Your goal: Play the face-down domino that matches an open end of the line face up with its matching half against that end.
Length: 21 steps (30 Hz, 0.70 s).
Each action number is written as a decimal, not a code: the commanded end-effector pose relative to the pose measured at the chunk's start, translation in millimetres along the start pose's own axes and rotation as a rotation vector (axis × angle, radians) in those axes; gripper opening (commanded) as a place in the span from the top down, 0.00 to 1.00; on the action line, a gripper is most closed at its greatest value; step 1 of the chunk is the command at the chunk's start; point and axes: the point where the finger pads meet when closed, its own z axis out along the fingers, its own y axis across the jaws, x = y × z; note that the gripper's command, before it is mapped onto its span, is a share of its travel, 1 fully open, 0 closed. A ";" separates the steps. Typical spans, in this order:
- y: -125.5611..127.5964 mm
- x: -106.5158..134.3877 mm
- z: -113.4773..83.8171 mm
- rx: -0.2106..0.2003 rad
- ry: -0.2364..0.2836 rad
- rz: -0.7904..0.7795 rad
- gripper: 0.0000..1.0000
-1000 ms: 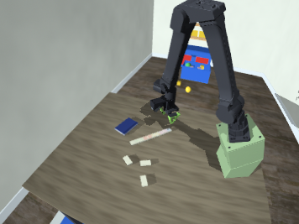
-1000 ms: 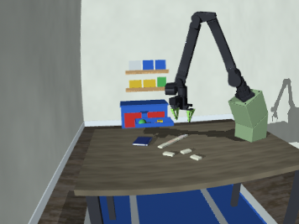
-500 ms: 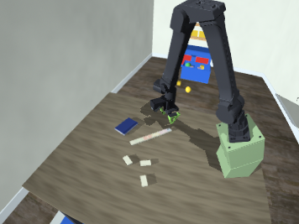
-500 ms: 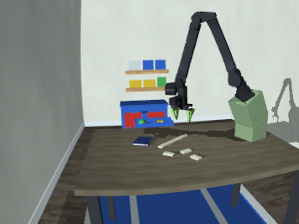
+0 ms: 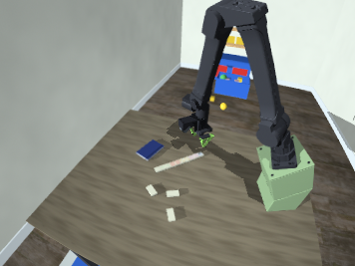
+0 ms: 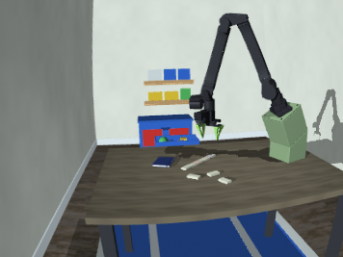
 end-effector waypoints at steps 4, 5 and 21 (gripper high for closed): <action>33.4 -21.2 -30.2 0.006 -0.003 -0.001 0.07; 40.6 -25.2 -35.9 0.006 -0.003 -0.001 0.07; 104.2 -61.6 -85.8 0.011 -0.010 -0.031 0.07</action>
